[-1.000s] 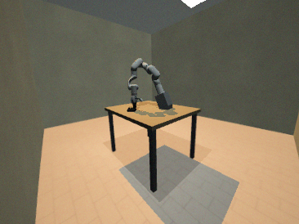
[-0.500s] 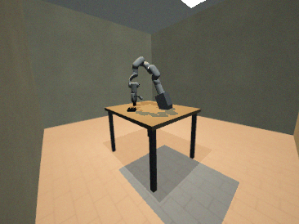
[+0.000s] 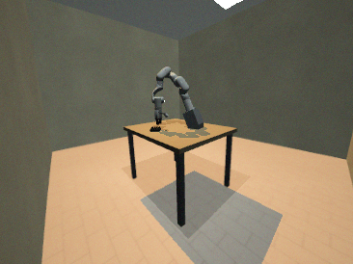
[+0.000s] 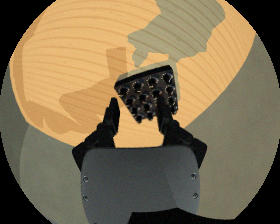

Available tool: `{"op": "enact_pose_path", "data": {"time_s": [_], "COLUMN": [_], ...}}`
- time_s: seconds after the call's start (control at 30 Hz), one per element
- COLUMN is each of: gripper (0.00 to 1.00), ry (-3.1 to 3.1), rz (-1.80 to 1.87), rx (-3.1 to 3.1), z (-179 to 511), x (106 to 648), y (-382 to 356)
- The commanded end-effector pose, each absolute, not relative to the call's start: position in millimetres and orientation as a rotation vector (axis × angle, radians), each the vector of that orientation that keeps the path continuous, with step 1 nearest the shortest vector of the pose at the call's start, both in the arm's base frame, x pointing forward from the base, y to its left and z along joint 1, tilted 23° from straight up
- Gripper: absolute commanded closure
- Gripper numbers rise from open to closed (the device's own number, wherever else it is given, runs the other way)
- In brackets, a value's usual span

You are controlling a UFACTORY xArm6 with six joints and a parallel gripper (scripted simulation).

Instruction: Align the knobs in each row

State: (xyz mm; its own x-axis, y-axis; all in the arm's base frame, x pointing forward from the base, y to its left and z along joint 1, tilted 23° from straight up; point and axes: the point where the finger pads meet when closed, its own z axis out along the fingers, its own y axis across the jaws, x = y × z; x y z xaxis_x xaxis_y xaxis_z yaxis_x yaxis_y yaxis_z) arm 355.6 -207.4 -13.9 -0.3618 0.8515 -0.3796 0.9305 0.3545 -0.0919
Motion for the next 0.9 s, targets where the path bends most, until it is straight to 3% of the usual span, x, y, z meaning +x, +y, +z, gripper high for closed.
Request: {"op": "enact_pose_path", "data": {"time_s": [0.0, 0.87], "gripper": [0.0, 0.0], "ry": [2.351, 2.351], "rz": [-0.425, -0.425], "rx": [1.589, 1.589], "z": [-12, 91], "x": [357, 351], "y": [-207, -164]}}
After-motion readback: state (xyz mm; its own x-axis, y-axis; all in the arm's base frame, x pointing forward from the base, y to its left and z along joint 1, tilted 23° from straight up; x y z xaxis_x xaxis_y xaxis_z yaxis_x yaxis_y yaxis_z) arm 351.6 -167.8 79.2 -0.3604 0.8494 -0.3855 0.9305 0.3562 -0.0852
